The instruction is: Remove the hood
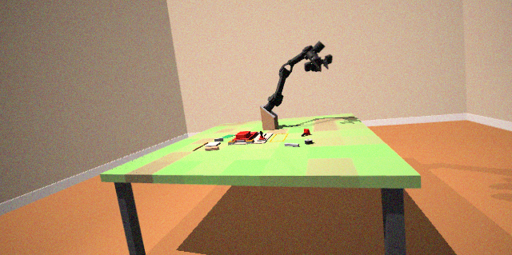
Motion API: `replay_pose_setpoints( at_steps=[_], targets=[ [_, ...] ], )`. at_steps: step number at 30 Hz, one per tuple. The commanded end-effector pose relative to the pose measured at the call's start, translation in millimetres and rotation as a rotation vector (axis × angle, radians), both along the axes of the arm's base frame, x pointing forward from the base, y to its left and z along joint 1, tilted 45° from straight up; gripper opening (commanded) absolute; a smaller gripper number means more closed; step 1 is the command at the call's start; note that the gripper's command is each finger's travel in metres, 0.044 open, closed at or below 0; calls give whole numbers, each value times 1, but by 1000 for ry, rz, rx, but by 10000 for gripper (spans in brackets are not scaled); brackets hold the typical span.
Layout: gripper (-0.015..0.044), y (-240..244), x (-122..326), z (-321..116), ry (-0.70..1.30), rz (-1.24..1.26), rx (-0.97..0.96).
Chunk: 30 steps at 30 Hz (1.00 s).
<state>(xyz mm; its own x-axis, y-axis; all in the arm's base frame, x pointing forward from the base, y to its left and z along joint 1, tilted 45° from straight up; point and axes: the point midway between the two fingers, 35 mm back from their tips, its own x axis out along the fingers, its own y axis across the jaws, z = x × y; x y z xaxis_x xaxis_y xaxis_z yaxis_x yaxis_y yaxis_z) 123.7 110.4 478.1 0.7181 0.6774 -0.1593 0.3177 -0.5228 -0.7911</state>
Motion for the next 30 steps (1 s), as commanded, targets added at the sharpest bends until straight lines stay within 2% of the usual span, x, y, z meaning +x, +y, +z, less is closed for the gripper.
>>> replay_pose_setpoints(
  at_steps=[1, 8, 9, 20, 30],
  targets=[
    [246, 1, 1, -1, 6, -2, 1],
    [430, 14, 54, -28, 234, -82, 54],
    [440, 15, 62, -33, 270, -96, 64],
    [440, 1, 151, -102, 648, -324, 167],
    [440, -32, 208, -174, 983, -562, 319]
  ],
)
